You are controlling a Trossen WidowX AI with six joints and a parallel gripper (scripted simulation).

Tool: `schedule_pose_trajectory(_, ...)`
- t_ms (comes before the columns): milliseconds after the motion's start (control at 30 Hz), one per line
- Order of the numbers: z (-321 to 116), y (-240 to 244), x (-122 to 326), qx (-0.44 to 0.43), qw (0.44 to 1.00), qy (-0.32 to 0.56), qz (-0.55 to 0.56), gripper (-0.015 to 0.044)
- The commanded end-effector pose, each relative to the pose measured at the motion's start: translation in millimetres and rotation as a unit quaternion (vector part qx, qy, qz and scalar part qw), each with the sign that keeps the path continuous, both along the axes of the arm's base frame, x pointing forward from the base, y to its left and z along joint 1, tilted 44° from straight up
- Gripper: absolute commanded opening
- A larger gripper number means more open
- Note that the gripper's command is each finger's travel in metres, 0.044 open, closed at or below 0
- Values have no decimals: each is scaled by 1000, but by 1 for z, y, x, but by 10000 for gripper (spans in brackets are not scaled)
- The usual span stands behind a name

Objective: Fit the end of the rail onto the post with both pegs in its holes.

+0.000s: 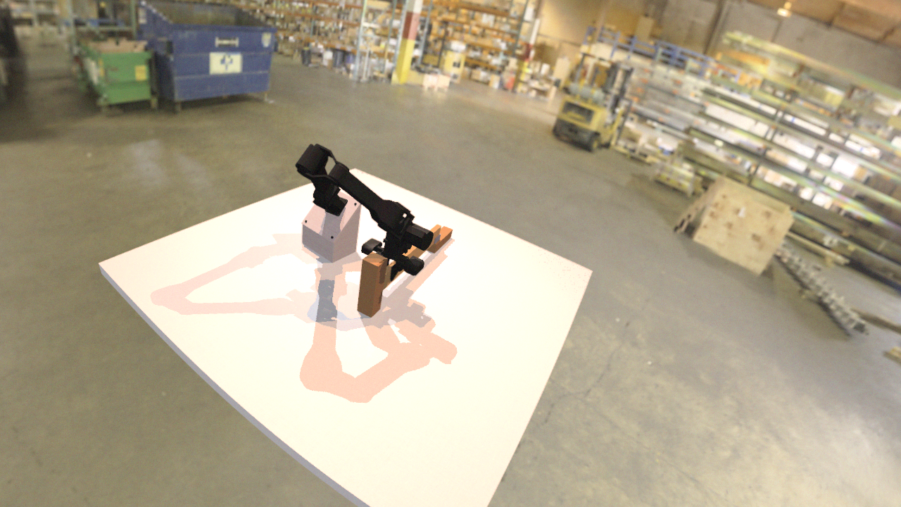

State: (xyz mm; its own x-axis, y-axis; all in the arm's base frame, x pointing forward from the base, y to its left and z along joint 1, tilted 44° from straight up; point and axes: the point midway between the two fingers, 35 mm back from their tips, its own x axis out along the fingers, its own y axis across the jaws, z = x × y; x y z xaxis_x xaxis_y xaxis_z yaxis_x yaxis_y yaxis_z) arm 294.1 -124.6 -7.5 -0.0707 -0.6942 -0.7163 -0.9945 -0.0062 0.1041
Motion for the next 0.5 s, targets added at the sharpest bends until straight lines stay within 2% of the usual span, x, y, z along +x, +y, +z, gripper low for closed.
schedule_pose_trajectory(0, 0, 0, 0, 0, 1000, 0, 0, 52)
schedule_pose_trajectory(467, 0, 0, 0, 0, 1000, 0, 0, 420)
